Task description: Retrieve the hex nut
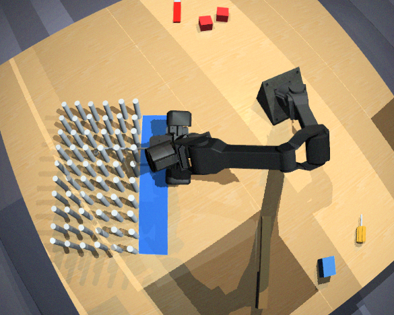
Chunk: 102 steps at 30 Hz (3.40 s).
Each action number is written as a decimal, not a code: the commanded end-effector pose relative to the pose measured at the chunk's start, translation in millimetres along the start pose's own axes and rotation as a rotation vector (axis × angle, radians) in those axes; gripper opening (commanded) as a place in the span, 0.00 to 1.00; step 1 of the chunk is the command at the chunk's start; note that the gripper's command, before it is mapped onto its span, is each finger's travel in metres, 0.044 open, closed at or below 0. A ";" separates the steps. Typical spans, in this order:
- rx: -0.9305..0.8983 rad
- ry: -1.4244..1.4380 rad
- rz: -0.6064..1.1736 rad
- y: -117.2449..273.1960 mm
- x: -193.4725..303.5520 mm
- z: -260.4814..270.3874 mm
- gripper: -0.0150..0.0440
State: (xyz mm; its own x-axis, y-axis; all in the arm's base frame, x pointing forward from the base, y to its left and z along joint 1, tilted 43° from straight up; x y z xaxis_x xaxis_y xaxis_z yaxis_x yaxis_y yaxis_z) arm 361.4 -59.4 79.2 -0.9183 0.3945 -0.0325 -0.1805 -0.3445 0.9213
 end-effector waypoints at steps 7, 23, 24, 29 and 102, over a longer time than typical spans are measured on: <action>-0.004 0.006 -0.011 0.9 -8.3 -0.9 0.25; -0.004 0.005 -0.011 -7.2 -9.2 0.8 0.25; -0.004 0.004 -0.011 -8.3 -8.9 0.9 0.25; -0.003 -0.001 -0.009 -13.7 -7.4 1.4 0.25; -0.004 -0.001 -0.006 -8.3 30.5 9.3 0.25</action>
State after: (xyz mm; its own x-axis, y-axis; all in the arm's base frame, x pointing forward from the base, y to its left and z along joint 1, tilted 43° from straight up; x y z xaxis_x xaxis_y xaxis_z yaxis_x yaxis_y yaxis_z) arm 340.5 -37.1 73.1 -0.9191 0.3923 -0.0369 -0.1857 -0.3488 0.9186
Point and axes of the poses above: the point midway between the two fingers, 35 mm back from their tips, its own y axis back along the fingers, its own z axis across the jaws, x = y × z, the point moved 7 cm from there along y, back along the fingers, and after that the axes turned 11 degrees about y, right-handed, at the moved point
